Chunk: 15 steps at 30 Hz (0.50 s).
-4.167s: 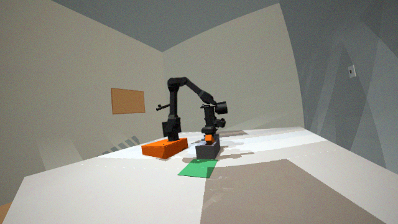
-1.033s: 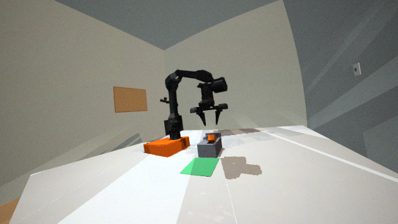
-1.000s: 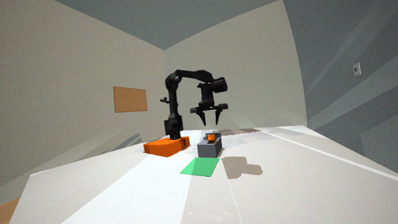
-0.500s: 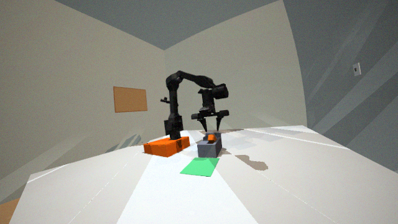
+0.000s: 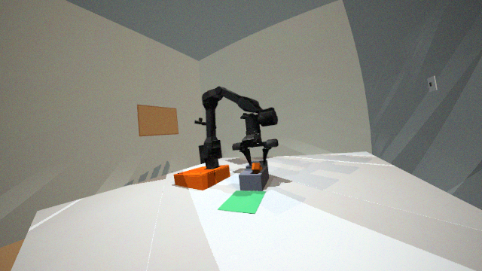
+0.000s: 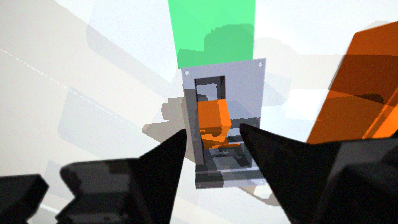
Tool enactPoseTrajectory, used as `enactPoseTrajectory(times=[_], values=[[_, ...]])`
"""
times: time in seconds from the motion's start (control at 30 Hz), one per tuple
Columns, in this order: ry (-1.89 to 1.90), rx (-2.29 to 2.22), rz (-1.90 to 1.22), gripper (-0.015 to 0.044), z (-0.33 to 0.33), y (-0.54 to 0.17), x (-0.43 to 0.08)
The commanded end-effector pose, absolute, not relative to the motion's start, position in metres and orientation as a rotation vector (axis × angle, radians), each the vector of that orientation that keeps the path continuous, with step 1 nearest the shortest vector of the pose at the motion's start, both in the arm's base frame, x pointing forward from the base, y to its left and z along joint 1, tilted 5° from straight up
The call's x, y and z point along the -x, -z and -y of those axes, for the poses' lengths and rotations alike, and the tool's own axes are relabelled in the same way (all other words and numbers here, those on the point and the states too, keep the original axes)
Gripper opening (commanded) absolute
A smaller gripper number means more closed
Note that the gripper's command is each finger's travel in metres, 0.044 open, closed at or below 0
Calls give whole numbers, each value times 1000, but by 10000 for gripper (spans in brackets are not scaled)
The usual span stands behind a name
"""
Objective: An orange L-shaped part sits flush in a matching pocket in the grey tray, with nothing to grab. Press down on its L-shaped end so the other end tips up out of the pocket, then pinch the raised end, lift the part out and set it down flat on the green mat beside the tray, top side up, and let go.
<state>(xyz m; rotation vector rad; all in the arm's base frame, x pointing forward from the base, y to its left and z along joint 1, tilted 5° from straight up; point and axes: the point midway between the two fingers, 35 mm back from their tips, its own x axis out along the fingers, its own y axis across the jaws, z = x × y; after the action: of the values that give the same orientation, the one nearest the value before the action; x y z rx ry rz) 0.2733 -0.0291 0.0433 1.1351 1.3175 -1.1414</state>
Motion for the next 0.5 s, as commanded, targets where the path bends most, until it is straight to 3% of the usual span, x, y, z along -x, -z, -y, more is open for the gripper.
enactPoseTrajectory(times=[0.0, 0.33, 0.47], values=[[1150, -1133, -1315, 280, 30, -36, -272], [1150, -1133, -1315, 280, 29, -23, -270], [1143, -1134, -1319, 175, 29, -26, -271]])
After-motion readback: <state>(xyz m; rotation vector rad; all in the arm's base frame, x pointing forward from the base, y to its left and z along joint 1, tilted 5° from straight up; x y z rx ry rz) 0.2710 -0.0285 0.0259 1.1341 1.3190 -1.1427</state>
